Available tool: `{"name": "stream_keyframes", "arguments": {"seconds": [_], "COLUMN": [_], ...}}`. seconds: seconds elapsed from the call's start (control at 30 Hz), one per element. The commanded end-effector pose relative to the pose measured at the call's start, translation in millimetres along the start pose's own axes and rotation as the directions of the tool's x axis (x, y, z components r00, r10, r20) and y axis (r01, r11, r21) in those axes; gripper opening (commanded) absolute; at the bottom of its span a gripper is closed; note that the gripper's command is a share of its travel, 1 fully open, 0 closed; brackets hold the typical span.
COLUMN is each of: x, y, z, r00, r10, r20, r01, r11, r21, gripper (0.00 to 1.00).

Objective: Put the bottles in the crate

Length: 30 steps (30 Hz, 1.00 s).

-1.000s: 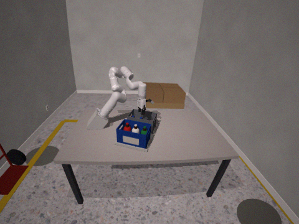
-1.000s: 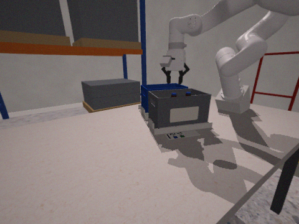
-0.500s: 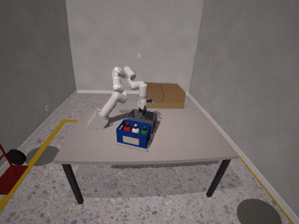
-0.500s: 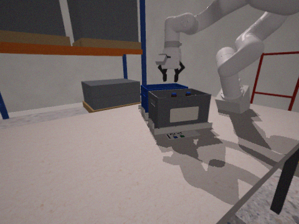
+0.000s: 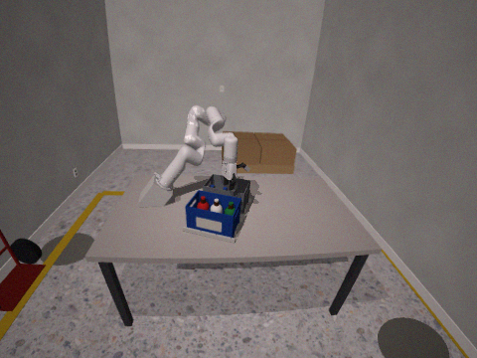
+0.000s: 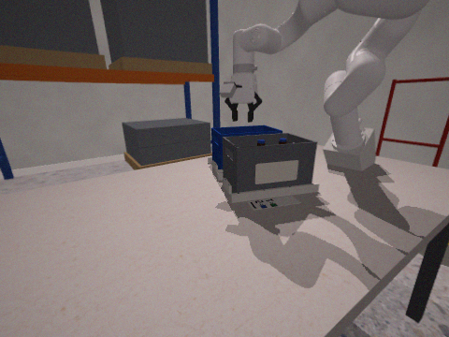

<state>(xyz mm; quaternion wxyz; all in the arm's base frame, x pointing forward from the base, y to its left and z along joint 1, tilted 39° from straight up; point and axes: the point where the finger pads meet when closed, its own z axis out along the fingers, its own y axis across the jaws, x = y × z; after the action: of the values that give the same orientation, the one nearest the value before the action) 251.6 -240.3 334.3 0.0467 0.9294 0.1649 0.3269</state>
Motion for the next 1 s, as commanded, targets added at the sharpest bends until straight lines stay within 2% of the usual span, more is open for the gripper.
{"name": "stream_keyframes", "arguments": {"seconds": [0.0, 0.33, 0.97], "x": [-4, -18, -20], "y": [20, 68, 74], "z": [0, 0, 4], "r00": [1.000, 1.000, 1.000], "r10": [-0.001, -0.001, -0.001], "r20": [-0.001, -0.001, -0.001], "r01": [0.001, 0.001, 0.001], "r11": [1.000, 1.000, 1.000], "r21": [0.000, 0.000, 0.000], "gripper": [0.65, 0.65, 0.65]}}
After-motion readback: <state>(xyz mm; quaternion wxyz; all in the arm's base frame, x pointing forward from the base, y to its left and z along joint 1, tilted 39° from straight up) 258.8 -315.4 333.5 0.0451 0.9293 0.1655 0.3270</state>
